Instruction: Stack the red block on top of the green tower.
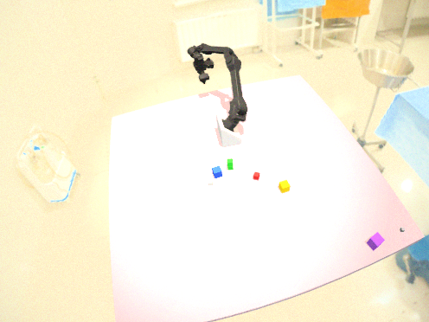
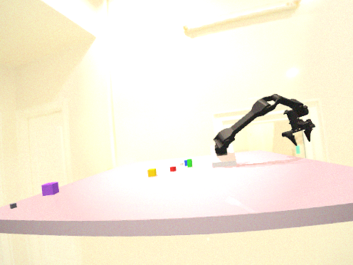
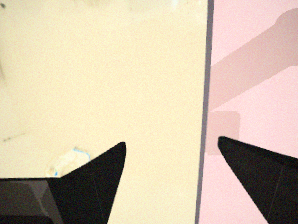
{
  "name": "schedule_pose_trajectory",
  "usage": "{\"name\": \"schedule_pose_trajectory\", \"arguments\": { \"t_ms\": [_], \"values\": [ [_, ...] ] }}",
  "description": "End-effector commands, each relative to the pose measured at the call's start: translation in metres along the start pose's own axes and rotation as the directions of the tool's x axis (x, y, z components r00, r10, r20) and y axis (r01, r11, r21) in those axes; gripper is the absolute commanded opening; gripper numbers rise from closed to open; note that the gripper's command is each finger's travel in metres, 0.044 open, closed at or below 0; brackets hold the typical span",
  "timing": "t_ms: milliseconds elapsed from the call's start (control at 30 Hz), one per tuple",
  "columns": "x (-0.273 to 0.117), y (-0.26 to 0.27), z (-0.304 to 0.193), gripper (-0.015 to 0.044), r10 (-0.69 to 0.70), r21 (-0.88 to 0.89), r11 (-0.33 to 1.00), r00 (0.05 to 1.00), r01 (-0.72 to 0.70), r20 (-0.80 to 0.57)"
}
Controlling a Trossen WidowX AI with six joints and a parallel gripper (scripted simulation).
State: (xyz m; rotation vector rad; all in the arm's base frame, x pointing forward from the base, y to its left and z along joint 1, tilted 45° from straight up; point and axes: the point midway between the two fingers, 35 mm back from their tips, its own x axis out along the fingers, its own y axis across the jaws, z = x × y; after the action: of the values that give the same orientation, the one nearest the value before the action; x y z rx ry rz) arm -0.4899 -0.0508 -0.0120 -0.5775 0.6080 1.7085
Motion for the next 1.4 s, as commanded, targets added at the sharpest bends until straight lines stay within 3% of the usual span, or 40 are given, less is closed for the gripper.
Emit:
{"name": "schedule_pose_trajectory", "arguments": {
  "t_ms": [0,333,667,1033,1367],
  "values": [
    [-0.001,0.000,-0.001,0.0426,0.002,-0.003,1.000,1.000,-0.002,-0.002],
    [-0.081,-0.023,-0.075,0.0440,0.093,-0.242,0.963,0.988,-0.121,-0.127],
    [-0.167,-0.078,-0.147,0.0440,0.146,-0.543,0.788,0.945,-0.291,-0.294],
    [-0.248,-0.169,-0.206,0.0440,0.137,-0.764,0.450,0.881,-0.462,-0.452],
    [-0.305,-0.276,-0.236,0.0440,0.069,-0.823,0.056,0.825,-0.565,-0.561]
  ]
}}
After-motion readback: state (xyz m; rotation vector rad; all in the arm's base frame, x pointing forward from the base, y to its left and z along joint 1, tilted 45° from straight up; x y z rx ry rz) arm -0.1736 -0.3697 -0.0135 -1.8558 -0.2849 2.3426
